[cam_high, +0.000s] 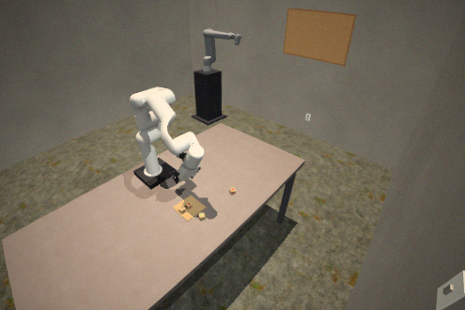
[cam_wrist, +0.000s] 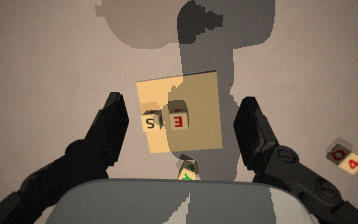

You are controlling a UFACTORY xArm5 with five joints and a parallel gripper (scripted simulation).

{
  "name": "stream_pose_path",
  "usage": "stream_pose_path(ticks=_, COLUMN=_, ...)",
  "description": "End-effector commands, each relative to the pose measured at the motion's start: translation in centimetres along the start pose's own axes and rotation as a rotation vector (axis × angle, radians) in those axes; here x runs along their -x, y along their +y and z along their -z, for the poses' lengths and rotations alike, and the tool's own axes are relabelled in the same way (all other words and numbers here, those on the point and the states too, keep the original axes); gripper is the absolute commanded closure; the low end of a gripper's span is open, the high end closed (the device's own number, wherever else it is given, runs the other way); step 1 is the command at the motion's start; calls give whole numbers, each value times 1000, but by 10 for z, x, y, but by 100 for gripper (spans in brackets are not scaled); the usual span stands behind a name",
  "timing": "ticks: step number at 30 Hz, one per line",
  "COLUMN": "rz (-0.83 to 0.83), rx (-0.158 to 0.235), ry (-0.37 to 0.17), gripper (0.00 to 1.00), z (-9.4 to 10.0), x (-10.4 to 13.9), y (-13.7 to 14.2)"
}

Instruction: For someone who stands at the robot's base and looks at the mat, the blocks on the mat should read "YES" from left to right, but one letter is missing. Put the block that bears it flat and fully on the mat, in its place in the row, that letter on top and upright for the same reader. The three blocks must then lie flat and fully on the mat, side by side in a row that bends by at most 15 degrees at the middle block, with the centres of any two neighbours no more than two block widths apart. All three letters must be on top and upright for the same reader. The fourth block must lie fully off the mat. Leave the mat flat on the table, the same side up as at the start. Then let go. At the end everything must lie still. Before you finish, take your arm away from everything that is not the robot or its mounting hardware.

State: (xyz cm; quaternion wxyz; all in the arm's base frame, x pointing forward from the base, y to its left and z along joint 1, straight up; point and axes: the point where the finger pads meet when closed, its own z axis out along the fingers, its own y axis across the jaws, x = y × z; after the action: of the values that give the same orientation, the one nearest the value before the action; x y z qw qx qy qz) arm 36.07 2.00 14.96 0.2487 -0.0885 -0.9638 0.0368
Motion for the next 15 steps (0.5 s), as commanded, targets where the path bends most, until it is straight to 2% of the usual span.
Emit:
stream_pose_path(ticks=1, rz=0, rx=1, ry=-3, gripper=0, z=1, x=0, y=0)
stream_pose_path(ticks=10, rz=0, rx=1, ry=-3, gripper=0, z=4, x=2, y=1)
stream_pose_path(ticks=15, rz=0, rx=1, ry=-3, gripper=0, z=17, x=14, y=3)
